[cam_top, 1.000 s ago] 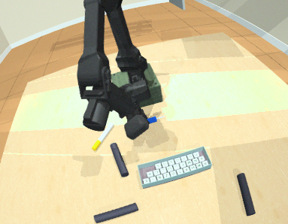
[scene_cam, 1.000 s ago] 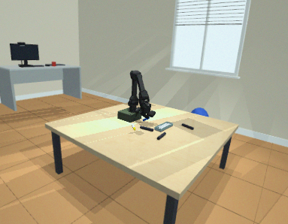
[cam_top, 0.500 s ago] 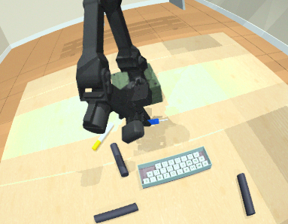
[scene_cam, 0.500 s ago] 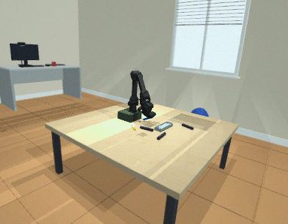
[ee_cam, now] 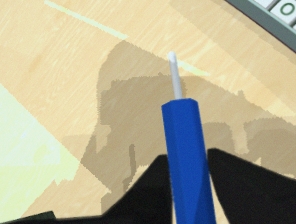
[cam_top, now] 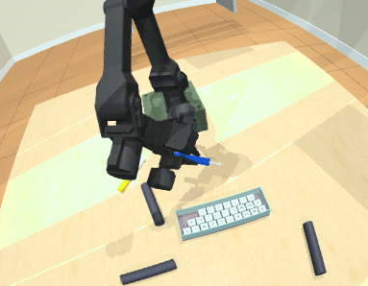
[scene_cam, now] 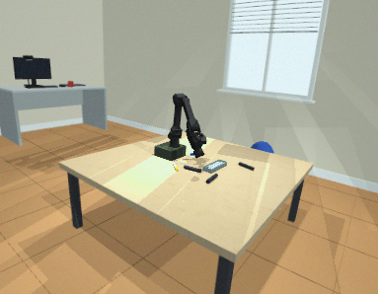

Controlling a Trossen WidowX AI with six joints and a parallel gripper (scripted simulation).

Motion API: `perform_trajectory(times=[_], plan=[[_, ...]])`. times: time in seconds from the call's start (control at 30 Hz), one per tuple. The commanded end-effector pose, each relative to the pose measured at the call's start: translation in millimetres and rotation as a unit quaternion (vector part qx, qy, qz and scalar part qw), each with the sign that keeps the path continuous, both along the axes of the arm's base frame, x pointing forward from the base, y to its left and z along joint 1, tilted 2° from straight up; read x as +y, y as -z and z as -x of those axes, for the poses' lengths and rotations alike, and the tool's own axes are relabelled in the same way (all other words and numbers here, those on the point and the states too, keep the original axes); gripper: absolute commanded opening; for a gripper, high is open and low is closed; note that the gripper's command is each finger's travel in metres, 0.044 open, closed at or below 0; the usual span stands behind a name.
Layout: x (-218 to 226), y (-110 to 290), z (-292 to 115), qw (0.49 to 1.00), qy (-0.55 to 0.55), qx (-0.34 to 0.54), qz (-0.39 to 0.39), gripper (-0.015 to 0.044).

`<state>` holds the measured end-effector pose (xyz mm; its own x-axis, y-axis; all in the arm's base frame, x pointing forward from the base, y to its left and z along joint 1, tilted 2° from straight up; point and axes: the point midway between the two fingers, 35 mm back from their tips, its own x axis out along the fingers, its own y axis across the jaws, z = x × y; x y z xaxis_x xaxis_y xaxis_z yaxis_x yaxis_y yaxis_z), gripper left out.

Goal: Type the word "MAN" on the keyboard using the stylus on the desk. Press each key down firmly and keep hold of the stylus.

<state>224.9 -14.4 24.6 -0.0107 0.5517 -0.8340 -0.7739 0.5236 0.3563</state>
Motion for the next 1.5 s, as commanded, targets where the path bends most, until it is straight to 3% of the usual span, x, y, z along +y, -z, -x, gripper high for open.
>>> perform_trajectory(times=[0.0, 0.7, 1.07, 1.47], plan=[[2, -3, -9, 0.998, 0.057, 0.036, -0.012, 0.0000], [18, -15, -47, 0.913, 0.324, 0.239, -0.062, 0.0000], [26, -22, -65, 0.821, 0.442, 0.351, -0.083, 0.0000], [37, -29, -85, 0.689, 0.545, 0.468, -0.095, 0.0000]])
